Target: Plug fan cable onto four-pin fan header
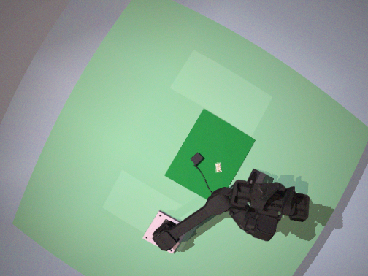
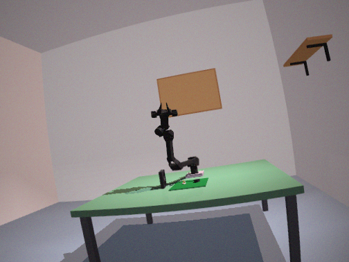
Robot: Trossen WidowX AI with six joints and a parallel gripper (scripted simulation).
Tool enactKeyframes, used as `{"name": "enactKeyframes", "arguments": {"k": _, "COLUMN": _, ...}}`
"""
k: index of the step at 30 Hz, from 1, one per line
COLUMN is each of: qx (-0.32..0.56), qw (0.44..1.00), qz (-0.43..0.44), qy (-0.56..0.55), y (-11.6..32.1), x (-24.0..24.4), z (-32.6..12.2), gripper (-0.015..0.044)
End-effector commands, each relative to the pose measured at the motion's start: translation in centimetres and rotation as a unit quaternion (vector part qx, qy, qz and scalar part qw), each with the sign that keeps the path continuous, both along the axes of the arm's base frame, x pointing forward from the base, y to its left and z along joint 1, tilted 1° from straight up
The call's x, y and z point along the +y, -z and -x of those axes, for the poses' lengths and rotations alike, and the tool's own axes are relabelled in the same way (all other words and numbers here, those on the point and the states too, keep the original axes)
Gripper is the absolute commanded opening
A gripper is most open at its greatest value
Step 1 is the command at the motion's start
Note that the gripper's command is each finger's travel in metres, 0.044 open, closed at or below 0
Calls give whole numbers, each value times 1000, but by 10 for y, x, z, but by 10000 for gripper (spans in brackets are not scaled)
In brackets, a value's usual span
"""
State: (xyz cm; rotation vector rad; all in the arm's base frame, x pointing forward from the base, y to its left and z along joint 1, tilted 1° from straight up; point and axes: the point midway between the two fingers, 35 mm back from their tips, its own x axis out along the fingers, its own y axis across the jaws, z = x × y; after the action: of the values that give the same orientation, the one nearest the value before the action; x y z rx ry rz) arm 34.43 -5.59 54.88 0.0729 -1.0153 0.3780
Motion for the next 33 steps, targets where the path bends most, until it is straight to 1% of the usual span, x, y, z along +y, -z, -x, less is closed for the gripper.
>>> {"name": "enactKeyframes", "arguments": {"k": 1, "qx": 0, "qw": 1000, "qz": 0, "qy": 0, "y": 0, "x": 0, "z": 0, "gripper": 187}}
{"name": "enactKeyframes", "arguments": {"k": 4, "qx": 0, "qw": 1000, "qz": 0, "qy": 0, "y": 0, "x": 0, "z": 0, "gripper": 266}}
{"name": "enactKeyframes", "arguments": {"k": 6, "qx": -13, "qw": 1000, "qz": 4, "qy": 11, "y": -6, "x": -4, "z": 10, "gripper": 214}}
{"name": "enactKeyframes", "arguments": {"k": 12, "qx": -122, "qw": 986, "qz": 46, "qy": 101, "y": -46, "x": -22, "z": 97, "gripper": 210}}
{"name": "enactKeyframes", "arguments": {"k": 14, "qx": -155, "qw": 977, "qz": 63, "qy": 129, "y": -56, "x": -21, "z": 125, "gripper": 210}}
{"name": "enactKeyframes", "arguments": {"k": 17, "qx": -186, "qw": 972, "qz": 79, "qy": 124, "y": -62, "x": -12, "z": 157, "gripper": 210}}
{"name": "enactKeyframes", "arguments": {"k": 19, "qx": -216, "qw": 960, "qz": 100, "qy": 149, "y": -68, "x": -5, "z": 183, "gripper": 210}}
{"name": "enactKeyframes", "arguments": {"k": 25, "qx": -299, "qw": 912, "qz": 173, "qy": 222, "y": -76, "x": 31, "z": 252, "gripper": 210}}
{"name": "enactKeyframes", "arguments": {"k": 29, "qx": -356, "qw": 861, "qz": 242, "qy": 272, "y": -71, "x": 74, "z": 294, "gripper": 210}}
{"name": "enactKeyframes", "arguments": {"k": 33, "qx": -403, "qw": 800, "qz": 317, "qy": 312, "y": -57, "x": 125, "z": 321, "gripper": 210}}
